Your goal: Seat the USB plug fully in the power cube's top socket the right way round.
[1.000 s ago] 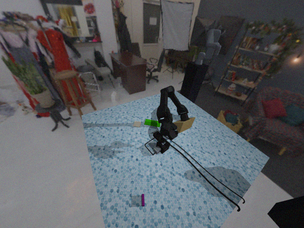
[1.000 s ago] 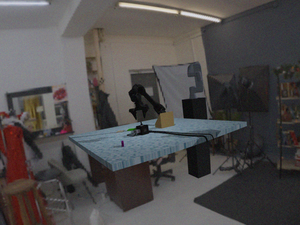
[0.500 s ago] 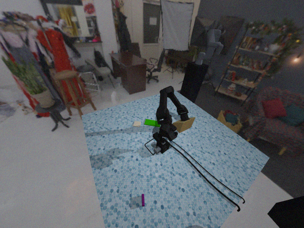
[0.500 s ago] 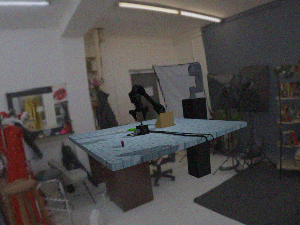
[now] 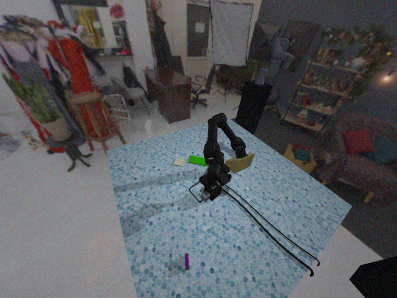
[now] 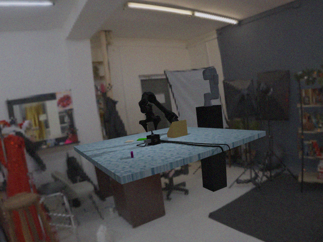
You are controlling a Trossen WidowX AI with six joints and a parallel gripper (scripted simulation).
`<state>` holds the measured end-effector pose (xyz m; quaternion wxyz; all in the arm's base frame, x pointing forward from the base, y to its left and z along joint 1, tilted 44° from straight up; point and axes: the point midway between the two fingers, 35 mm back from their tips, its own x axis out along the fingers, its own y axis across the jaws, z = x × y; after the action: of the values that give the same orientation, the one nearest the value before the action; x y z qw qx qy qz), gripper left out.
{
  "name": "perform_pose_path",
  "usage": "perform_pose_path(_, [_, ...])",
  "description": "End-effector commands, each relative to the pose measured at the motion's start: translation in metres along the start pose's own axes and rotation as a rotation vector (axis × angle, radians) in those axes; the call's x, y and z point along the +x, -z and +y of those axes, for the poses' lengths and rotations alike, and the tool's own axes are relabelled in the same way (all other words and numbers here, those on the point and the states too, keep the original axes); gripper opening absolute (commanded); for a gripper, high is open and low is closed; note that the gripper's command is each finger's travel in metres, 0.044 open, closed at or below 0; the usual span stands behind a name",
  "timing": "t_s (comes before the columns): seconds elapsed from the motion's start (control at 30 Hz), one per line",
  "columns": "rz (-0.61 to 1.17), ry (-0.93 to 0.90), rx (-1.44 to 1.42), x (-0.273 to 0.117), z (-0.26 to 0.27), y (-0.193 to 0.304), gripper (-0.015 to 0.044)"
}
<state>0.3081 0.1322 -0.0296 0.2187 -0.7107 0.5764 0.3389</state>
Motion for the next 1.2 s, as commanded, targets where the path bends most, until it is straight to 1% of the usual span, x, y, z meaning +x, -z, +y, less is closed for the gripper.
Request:
perform_pose_path(0.0, [0.006,-0.001,-0.009,0.0028,0.0017,-0.0001,0.044])
perform_pose_path(0.03, [0.006,-0.001,-0.009,0.0028,0.0017,-0.0001,0.044])
perform_pose_path(0.57, [0.0,-0.001,0.0,0.001,0.0002,0.0001,0.002])
perform_pose_path(0.67, [0.0,-0.001,0.0,0.001,0.0002,0.0001,0.0])
perform_pose_path(1.17, [0.0,-0.001,0.0,0.001,0.0002,0.0001,0.0])
